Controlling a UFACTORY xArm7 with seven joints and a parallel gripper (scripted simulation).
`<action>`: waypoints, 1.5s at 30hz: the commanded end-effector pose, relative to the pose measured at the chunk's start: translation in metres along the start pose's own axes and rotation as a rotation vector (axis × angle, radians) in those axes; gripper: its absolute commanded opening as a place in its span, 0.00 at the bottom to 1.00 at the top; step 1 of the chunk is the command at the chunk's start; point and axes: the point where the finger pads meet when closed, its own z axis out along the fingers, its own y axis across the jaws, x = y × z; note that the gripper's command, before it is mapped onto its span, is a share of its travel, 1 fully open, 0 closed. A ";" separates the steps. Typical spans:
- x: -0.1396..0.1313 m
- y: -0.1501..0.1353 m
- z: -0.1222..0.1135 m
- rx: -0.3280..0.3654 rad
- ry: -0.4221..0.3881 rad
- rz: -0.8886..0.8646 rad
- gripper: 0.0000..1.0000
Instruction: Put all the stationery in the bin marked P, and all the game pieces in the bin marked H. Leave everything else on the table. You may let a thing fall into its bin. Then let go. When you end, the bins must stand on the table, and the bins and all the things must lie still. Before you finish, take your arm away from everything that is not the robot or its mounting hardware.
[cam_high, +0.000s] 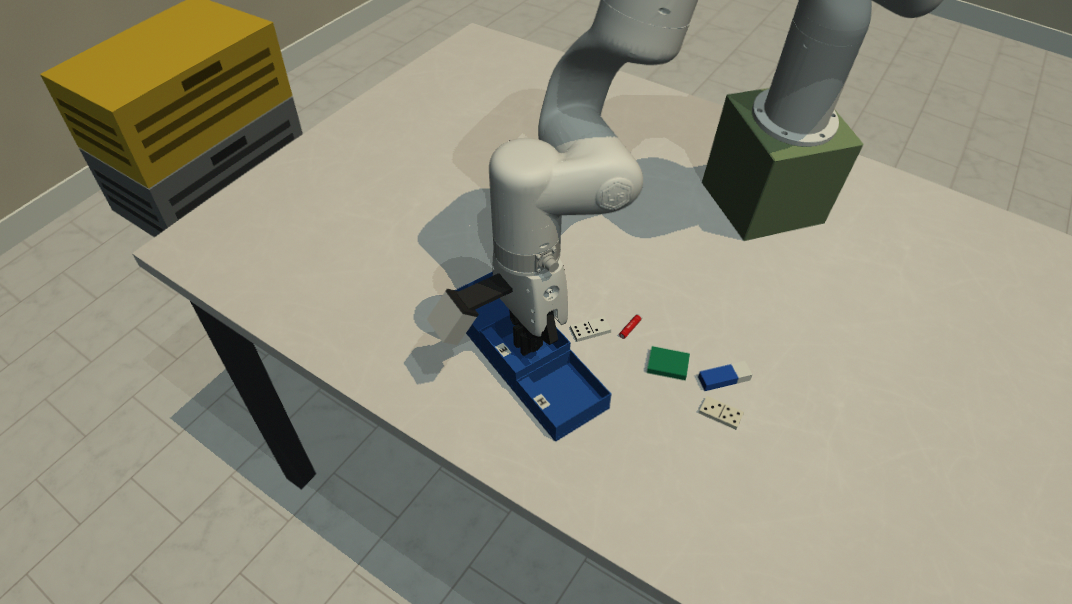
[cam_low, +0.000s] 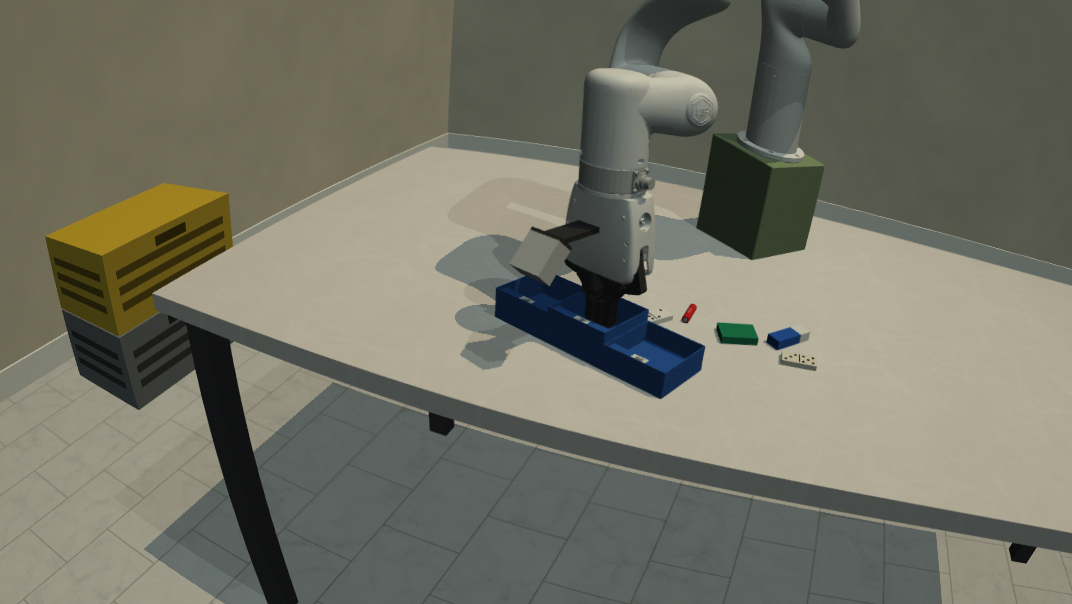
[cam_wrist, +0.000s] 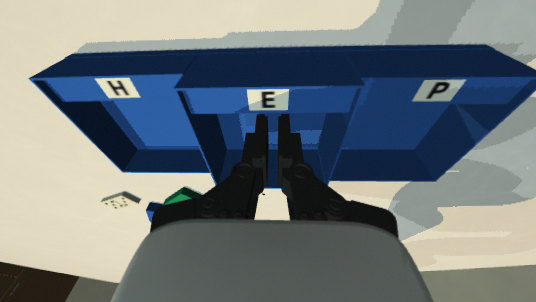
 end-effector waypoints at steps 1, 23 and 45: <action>0.002 0.000 -0.006 0.000 0.004 0.000 0.07; 0.002 0.000 -0.046 0.000 0.004 0.000 0.07; 0.008 -0.060 -0.057 0.000 0.004 0.000 0.07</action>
